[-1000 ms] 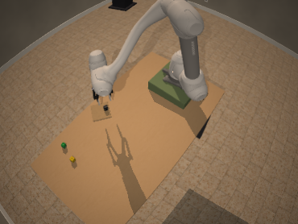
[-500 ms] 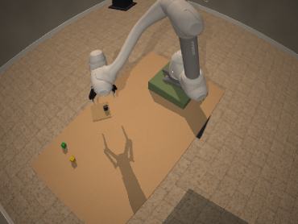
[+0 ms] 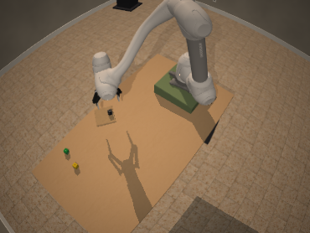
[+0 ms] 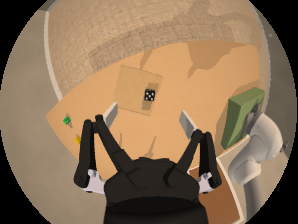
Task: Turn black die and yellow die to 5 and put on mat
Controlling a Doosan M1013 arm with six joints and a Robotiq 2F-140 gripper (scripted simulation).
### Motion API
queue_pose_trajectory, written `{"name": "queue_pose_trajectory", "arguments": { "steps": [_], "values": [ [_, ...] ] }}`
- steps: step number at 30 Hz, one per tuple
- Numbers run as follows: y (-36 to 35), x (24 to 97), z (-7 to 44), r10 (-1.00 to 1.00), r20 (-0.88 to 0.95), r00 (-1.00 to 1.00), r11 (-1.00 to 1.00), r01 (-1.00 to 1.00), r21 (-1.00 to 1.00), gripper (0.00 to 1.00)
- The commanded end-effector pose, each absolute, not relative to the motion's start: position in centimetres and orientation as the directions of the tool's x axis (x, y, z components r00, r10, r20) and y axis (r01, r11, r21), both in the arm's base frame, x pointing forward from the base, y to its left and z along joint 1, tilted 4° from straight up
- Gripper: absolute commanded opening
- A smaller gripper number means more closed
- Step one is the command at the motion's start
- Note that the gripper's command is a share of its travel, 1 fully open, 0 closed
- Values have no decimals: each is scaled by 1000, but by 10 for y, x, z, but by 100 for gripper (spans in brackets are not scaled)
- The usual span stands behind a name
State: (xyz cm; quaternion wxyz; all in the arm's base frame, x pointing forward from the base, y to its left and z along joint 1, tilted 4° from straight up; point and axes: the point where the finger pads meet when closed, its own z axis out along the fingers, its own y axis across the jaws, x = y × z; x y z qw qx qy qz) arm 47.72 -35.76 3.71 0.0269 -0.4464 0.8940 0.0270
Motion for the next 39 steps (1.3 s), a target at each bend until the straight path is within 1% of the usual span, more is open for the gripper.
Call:
{"name": "queue_pose_trajectory", "arguments": {
  "steps": [1, 21, 25, 28, 30, 35, 39],
  "values": [
    [-361, 475, 40, -795, -68, -603, 603, -798, 24, 100],
    [-361, 475, 40, -794, -68, -604, 604, -797, 24, 100],
    [-363, 481, 41, -775, -68, -629, 629, -777, 26, 100],
    [-368, 494, 42, -730, -66, -680, 680, -733, 31, 100],
    [-368, 494, 42, -730, -66, -680, 680, -733, 31, 100],
    [-380, 536, 47, -565, -58, -823, 822, -568, 44, 100],
    [-385, 559, 49, -459, -52, -887, 886, -462, 51, 100]
  ]
}}
